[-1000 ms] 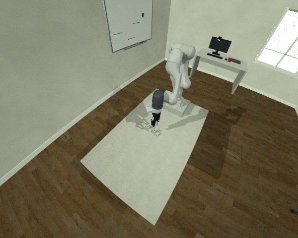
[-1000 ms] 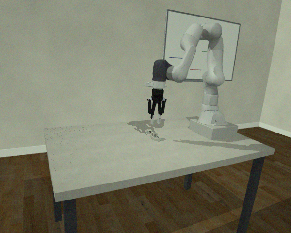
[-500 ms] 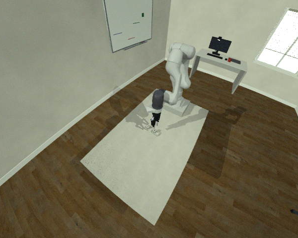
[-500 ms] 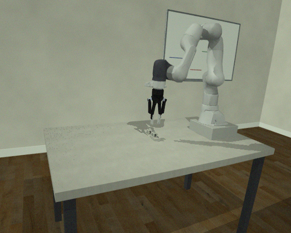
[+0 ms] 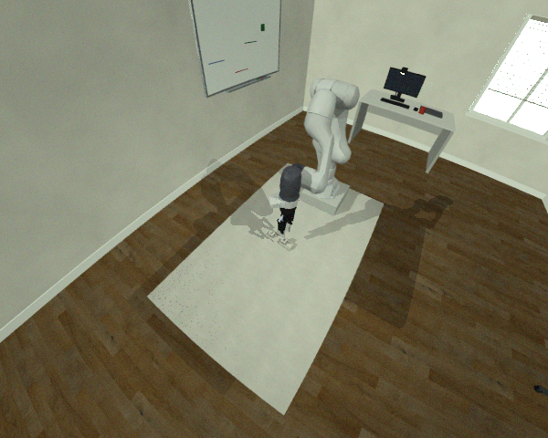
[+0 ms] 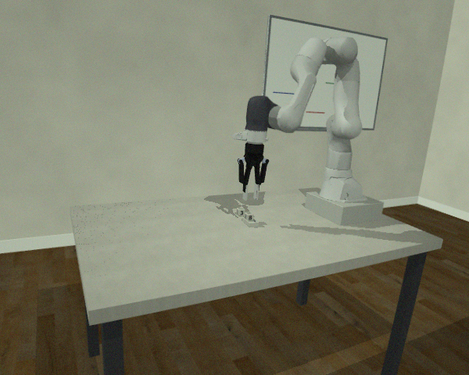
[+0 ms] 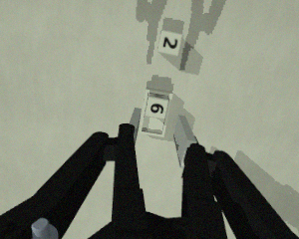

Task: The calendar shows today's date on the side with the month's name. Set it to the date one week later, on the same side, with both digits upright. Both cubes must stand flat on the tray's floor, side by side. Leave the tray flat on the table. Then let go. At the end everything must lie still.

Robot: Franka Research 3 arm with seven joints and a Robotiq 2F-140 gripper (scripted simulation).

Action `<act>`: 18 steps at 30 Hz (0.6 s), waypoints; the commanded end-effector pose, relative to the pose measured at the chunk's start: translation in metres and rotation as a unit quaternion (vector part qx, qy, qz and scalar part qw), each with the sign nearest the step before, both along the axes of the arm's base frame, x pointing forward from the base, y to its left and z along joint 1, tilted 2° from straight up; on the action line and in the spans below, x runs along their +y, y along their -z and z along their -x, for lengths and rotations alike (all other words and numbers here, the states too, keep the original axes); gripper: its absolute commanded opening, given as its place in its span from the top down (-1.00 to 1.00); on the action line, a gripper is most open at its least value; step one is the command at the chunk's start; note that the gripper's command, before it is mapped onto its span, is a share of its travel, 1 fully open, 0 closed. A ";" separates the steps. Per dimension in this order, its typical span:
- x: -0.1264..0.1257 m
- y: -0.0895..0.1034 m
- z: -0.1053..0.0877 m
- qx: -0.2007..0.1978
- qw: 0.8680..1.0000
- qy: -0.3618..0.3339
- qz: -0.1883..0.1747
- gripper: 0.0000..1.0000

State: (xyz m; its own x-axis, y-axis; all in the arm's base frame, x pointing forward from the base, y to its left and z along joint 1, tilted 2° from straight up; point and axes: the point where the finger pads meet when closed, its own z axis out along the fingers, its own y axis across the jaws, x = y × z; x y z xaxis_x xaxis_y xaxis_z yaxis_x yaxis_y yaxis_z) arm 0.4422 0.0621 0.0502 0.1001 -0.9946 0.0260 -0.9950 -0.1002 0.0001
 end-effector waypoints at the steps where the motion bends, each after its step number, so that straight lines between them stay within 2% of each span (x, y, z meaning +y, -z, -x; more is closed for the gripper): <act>1: 0.001 0.001 0.000 0.000 1.000 0.001 0.001 0.44; 18: 0.000 0.018 0.000 0.000 1.000 0.001 0.001 0.44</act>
State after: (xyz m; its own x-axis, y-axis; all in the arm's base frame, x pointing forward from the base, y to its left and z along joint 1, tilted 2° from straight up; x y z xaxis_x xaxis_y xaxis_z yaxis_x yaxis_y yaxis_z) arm 0.4400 0.0629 0.0344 0.1097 -0.9936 0.0249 -0.9939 -0.1095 0.0088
